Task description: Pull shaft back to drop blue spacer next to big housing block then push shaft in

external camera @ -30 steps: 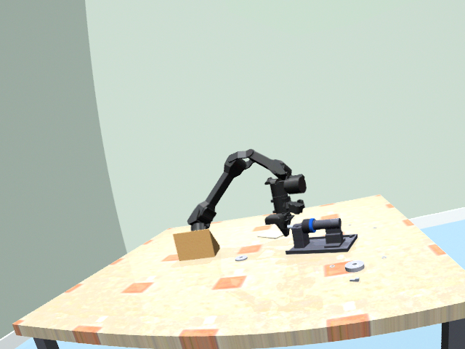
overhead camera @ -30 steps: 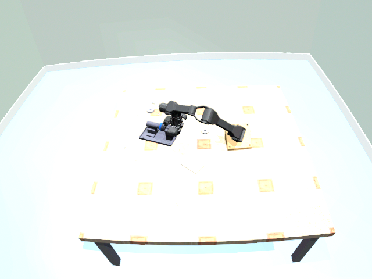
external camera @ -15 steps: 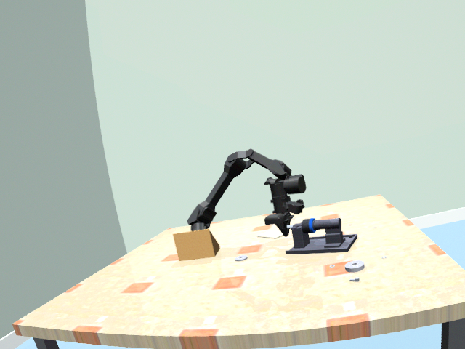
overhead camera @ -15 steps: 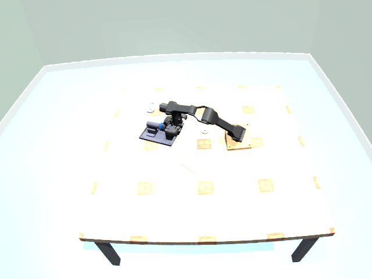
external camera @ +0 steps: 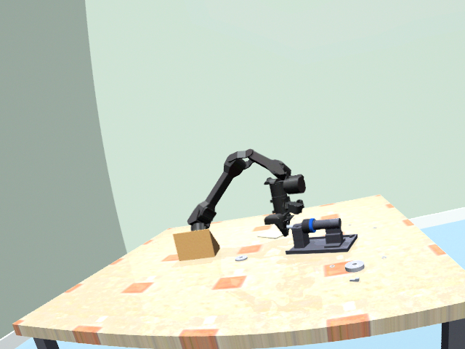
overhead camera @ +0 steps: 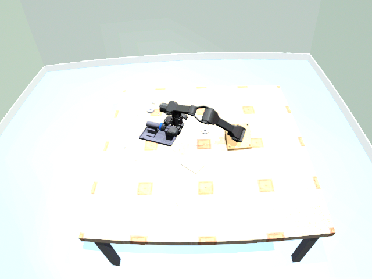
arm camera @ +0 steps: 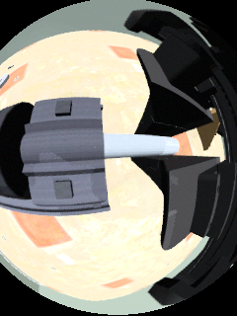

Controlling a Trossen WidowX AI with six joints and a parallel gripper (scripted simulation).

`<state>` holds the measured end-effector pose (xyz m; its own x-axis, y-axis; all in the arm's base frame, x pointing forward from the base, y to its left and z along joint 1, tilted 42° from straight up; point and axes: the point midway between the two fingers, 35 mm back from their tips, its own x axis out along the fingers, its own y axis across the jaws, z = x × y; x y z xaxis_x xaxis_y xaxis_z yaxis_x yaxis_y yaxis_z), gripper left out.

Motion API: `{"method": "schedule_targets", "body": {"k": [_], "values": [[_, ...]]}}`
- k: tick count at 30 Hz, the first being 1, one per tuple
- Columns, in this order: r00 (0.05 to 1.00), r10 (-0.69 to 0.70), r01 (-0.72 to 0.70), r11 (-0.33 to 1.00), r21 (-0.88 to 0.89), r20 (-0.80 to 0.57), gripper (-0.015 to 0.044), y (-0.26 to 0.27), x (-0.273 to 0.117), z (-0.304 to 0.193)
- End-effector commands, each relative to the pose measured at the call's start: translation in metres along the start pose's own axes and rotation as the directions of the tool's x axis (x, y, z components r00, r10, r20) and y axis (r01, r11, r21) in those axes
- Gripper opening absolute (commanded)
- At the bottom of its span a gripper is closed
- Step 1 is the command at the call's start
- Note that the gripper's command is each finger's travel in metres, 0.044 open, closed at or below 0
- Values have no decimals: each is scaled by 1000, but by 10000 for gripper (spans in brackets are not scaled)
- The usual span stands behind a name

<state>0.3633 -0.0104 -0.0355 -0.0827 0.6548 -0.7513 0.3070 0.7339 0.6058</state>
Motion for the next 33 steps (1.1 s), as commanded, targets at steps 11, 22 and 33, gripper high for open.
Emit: {"method": "schedule_targets", "body": {"k": [11,22,33], "values": [[1000,0,0,1000,-4,1,0,0,-1,-2],[1000,0,0,1000,-4,1,0,0,-1,-3],[1000,0,0,1000,-4,0,0,0,-1,-4]]}}
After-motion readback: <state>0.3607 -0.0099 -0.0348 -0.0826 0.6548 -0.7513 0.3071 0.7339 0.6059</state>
